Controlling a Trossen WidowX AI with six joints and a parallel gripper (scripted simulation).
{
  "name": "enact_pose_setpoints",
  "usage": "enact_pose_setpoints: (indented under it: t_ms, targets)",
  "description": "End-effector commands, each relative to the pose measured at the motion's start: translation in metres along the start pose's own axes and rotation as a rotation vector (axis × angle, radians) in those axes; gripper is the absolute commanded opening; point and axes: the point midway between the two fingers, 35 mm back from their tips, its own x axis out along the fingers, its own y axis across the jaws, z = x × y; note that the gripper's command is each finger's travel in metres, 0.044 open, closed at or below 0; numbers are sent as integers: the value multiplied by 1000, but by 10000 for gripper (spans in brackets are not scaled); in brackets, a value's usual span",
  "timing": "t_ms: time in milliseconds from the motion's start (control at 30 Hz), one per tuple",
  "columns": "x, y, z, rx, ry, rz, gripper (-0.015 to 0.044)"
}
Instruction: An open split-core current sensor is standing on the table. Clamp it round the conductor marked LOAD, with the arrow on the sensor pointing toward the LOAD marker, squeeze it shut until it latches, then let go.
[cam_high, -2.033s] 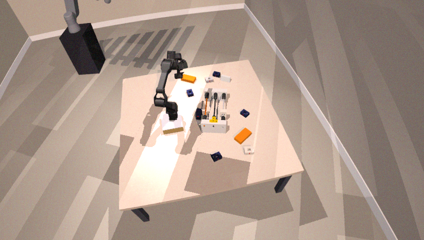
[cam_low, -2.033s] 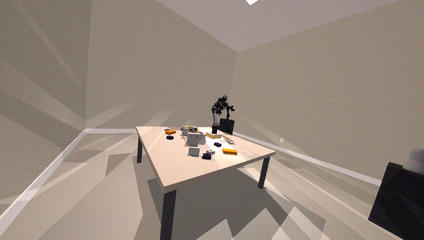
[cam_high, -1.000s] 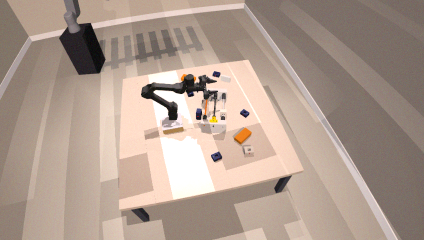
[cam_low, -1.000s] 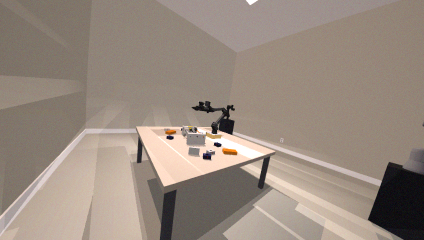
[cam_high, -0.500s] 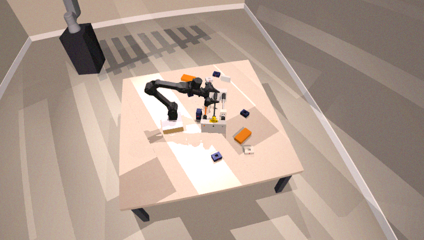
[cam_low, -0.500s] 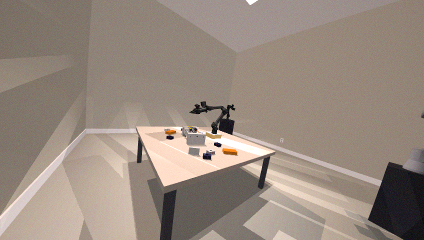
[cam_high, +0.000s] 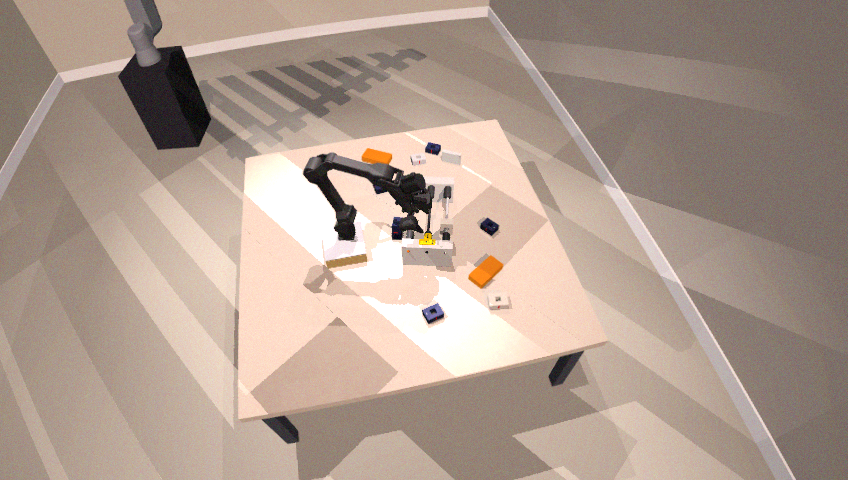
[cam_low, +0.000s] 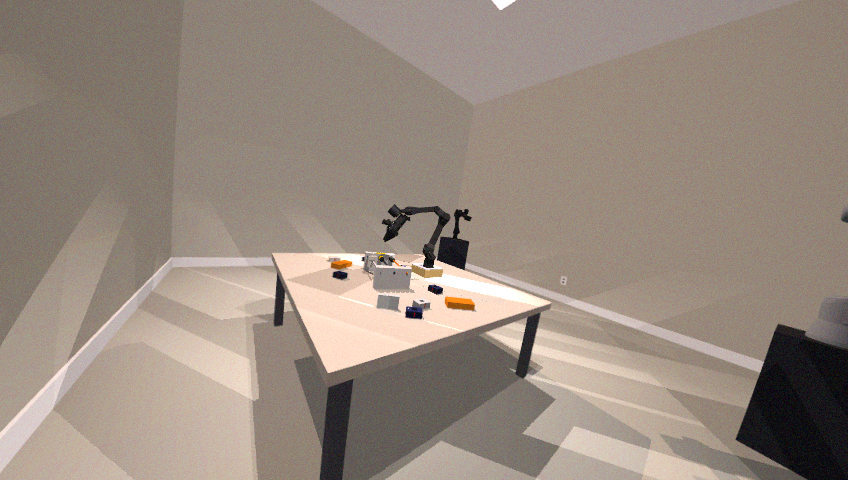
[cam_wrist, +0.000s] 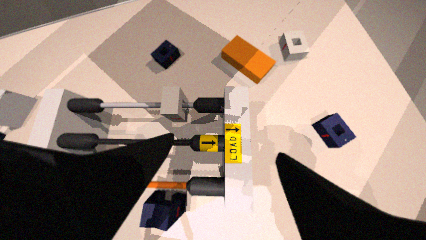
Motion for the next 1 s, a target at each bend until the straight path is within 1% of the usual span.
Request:
enact_pose_setpoints:
  t_ms: [0, 767, 833, 967]
  targets:
    - [1, -14, -20, 40, 165, -35, 440]
    - [2, -12, -21, 39, 172, -31, 440]
    - [7, 7, -34, 29, 225, -5, 440]
    - [14, 56, -78, -13, 391, 38, 440]
